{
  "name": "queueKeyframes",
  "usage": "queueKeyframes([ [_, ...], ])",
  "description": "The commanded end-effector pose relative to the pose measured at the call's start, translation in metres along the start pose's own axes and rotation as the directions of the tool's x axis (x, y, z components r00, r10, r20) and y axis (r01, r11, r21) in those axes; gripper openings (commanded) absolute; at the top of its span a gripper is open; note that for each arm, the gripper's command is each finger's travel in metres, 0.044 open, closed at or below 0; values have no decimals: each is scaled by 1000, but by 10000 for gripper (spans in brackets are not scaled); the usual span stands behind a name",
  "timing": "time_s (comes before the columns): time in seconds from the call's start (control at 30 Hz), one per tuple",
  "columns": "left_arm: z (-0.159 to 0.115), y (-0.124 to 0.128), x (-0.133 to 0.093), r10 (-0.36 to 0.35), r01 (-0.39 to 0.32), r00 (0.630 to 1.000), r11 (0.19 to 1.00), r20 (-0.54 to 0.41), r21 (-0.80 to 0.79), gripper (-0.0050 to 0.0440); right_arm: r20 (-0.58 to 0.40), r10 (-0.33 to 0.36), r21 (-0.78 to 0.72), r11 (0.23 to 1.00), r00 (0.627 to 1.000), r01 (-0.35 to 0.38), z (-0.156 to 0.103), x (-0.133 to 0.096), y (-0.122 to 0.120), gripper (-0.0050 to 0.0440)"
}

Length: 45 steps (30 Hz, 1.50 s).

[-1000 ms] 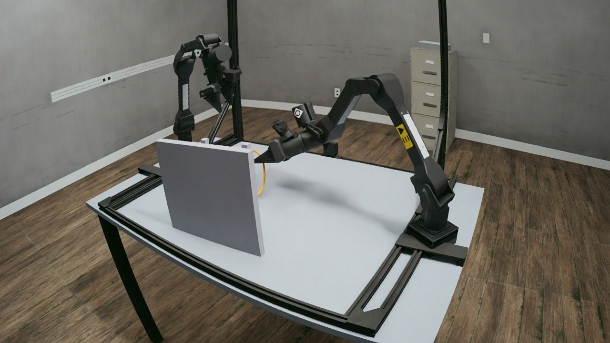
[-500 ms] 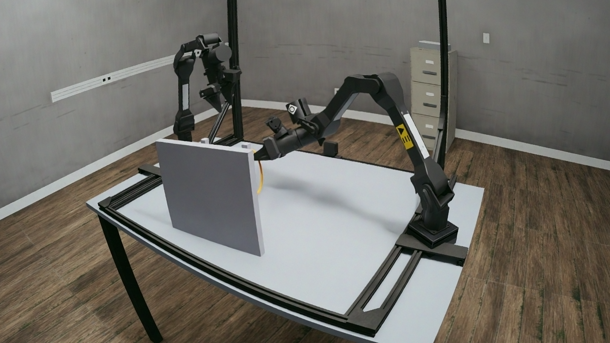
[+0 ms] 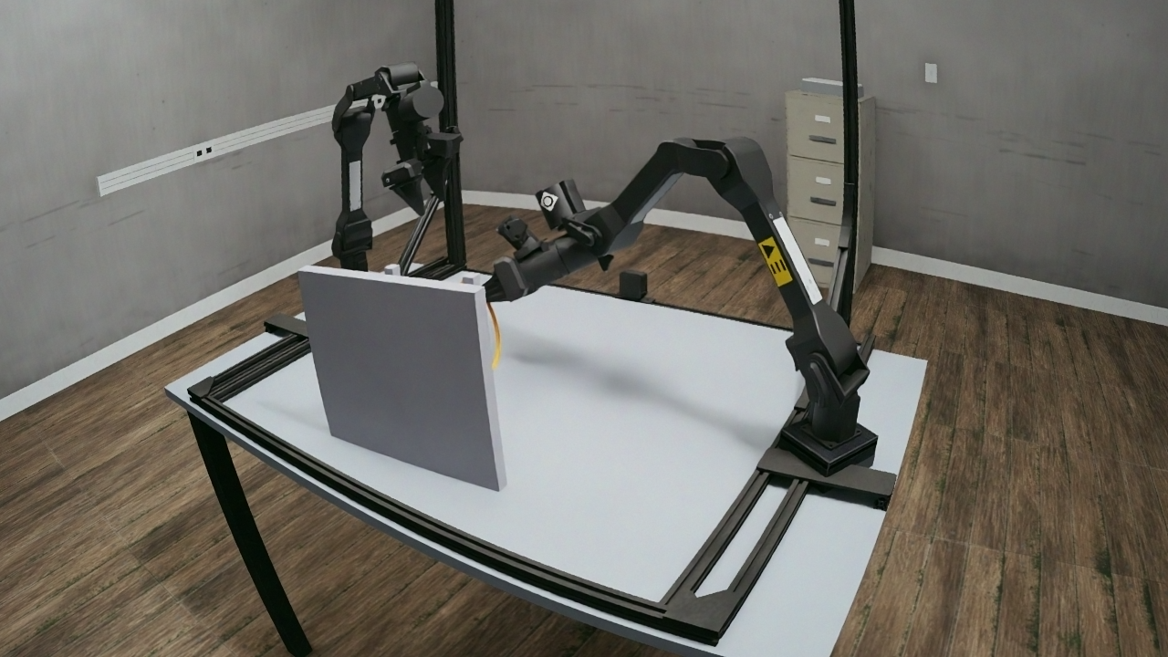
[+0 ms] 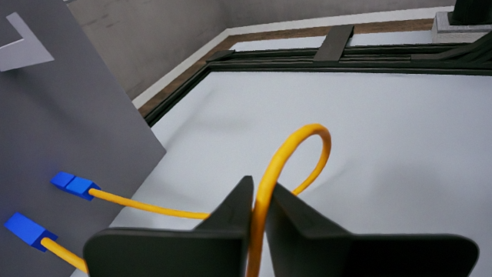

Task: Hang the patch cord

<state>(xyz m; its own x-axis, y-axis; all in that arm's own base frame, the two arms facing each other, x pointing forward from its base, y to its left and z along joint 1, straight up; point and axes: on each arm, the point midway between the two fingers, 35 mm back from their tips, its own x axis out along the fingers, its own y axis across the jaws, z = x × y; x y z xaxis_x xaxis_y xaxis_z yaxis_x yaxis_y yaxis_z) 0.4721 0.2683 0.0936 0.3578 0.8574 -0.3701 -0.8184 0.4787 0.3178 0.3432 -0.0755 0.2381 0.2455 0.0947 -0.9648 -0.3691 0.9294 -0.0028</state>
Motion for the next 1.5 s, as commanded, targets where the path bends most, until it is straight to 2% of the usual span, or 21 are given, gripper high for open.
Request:
queueKeyframes([
  [0.0,36,13,-6,-5,7,999,998,39,-63,25,16,-12,-5,1000,1000,12,-2,-8,2,440],
  [1.47,73,53,7,-29,23,999,986,-32,-168,25,16,-12,-5,1000,1000,12,-2,-8,2,440],
])
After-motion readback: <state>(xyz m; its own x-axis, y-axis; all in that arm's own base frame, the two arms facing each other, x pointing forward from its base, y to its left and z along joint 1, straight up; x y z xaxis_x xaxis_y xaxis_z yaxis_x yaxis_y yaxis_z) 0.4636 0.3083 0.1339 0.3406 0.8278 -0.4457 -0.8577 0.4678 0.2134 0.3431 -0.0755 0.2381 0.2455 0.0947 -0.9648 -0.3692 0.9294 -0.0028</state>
